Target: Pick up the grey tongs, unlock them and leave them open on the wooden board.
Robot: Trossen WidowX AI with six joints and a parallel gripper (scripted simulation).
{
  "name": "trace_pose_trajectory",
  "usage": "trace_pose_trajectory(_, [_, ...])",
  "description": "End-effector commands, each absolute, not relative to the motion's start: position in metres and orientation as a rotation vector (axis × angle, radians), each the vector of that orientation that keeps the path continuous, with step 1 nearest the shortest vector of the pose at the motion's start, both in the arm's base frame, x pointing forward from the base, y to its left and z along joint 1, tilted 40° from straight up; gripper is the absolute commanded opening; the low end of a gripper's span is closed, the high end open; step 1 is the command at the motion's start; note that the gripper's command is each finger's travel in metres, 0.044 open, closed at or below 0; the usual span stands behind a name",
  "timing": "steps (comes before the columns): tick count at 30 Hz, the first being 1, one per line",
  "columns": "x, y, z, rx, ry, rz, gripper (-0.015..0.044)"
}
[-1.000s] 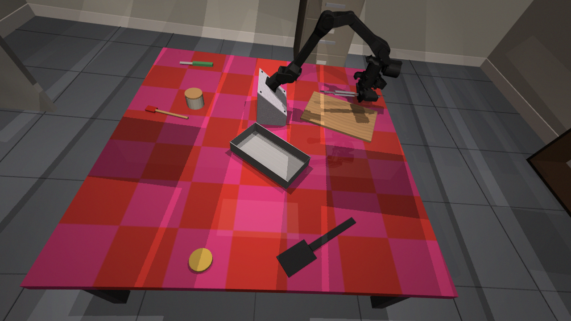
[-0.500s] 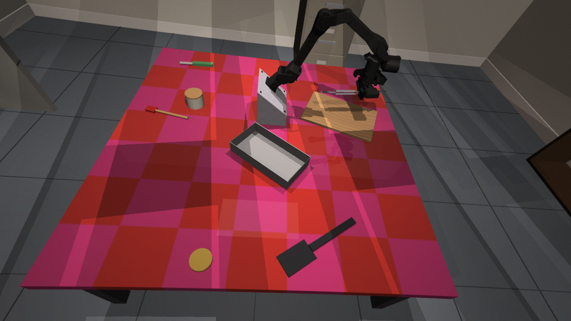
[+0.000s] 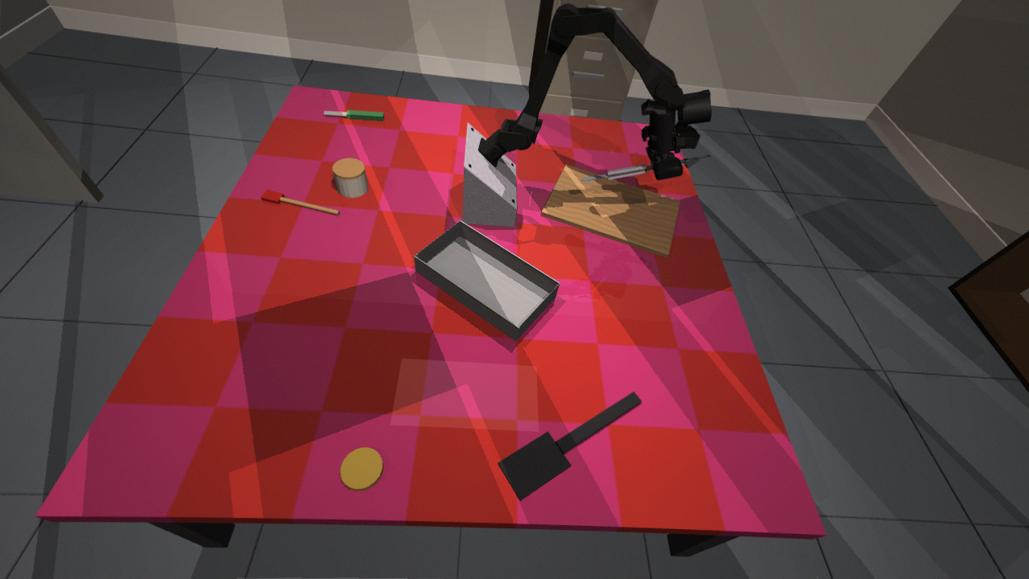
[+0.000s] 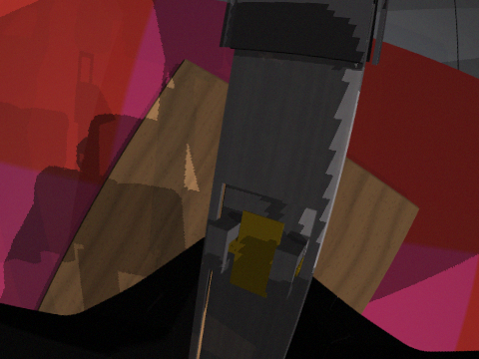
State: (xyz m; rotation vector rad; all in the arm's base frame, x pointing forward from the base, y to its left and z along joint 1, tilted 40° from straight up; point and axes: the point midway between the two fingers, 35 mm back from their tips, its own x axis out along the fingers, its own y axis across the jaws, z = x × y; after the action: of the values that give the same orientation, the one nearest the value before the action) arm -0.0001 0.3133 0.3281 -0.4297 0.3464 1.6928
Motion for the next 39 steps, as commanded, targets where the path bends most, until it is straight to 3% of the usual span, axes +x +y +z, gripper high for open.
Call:
trace_pose_trajectory(1, [0.003,0.31,0.337,-0.323,0.289,1.706,-0.015])
trace_pose_trajectory(39, [0.005,0.234,0.359,0.236,-0.298,1.807,-0.015])
